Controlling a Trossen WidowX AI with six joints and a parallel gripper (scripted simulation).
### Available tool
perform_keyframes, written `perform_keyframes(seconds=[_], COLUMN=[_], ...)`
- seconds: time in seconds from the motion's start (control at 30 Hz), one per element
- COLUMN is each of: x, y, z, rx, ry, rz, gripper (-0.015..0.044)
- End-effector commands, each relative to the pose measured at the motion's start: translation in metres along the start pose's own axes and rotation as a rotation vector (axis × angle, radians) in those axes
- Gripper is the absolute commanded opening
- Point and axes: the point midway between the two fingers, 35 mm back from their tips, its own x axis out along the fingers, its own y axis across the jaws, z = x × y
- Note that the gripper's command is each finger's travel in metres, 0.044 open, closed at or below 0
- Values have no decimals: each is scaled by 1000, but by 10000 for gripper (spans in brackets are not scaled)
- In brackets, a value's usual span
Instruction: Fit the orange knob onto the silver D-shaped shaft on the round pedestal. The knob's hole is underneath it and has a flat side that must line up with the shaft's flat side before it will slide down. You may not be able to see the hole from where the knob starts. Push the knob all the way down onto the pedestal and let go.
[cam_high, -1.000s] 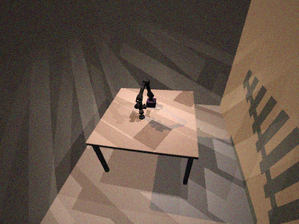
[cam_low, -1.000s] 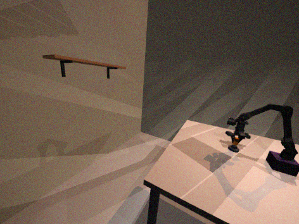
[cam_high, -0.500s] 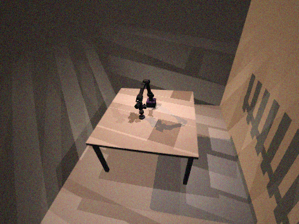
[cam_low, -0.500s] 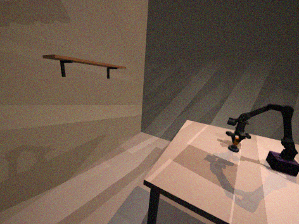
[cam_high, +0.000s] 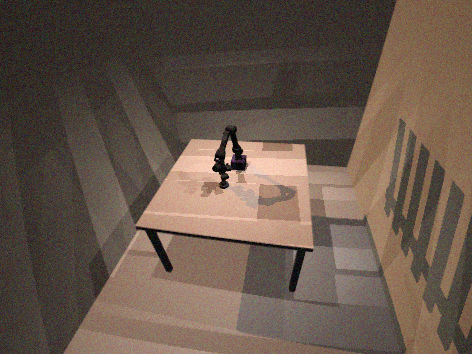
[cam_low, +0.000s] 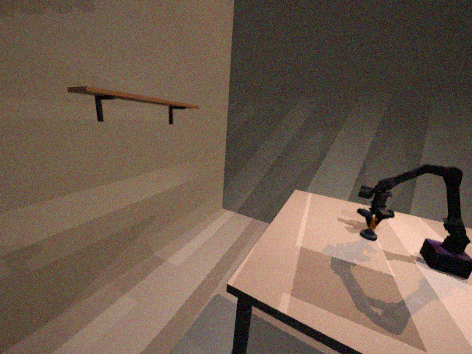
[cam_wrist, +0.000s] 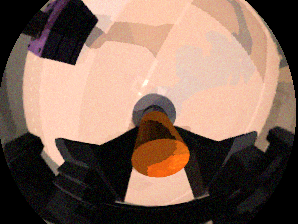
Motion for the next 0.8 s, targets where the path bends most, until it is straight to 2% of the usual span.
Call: perform_keyframes(seconds=[0.0, 0.77], x=[-3, -4], y=[-3, -2], z=[-3, -2], rx=[-19, -19], ry=[9, 9], rz=[-4, -3], gripper=[0, 0])
